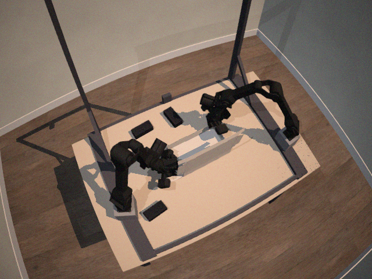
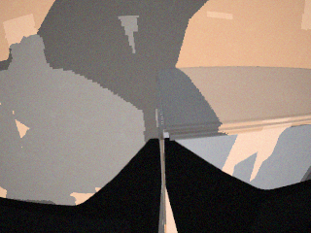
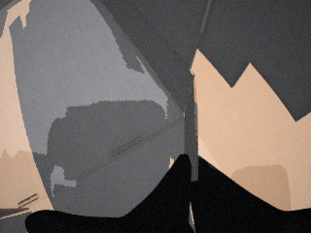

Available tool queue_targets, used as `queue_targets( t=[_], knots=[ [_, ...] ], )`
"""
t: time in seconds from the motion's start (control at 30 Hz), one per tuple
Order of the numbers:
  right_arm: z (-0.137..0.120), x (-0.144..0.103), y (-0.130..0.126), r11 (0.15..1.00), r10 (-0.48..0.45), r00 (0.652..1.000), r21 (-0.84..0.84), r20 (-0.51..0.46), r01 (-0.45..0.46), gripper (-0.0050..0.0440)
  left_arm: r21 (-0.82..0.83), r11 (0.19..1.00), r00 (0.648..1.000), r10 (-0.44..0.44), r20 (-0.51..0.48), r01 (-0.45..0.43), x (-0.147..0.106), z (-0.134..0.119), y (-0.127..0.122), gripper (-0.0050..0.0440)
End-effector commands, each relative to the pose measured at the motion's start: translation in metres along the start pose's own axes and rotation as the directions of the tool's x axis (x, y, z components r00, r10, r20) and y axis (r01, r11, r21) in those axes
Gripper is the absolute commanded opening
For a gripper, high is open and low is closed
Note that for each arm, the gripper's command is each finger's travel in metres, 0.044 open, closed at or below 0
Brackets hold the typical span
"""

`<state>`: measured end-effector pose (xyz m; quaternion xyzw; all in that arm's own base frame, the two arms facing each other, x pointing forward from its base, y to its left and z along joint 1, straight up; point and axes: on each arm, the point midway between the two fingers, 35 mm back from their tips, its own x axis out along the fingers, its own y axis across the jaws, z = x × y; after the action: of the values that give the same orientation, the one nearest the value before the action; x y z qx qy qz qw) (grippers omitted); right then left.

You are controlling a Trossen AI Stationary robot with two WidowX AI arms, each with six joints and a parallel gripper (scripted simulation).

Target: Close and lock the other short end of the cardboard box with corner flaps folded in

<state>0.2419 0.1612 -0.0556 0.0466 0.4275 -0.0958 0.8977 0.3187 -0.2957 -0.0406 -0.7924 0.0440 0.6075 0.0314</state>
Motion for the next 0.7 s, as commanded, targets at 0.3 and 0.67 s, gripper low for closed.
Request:
queue_targets(
  t=[0.3,0.67],
  knots=[
    [0.0051,0.0,0.0085,1.0,-0.001,1.0,0.026,0.0,0.001,0.0,-0.002,1.0,1.0,0.019,-0.024,-0.019,-0.0091,-0.0077,0.0037,0.0003],
    [0.0085,0.0003,0.0135,0.99,-0.072,0.997,0.122,-0.037,0.076,0.0,-0.002,1.0,1.0,0.019,-0.024,-0.019,-0.0091,-0.0077,0.0037,0.0003]
  ],
)
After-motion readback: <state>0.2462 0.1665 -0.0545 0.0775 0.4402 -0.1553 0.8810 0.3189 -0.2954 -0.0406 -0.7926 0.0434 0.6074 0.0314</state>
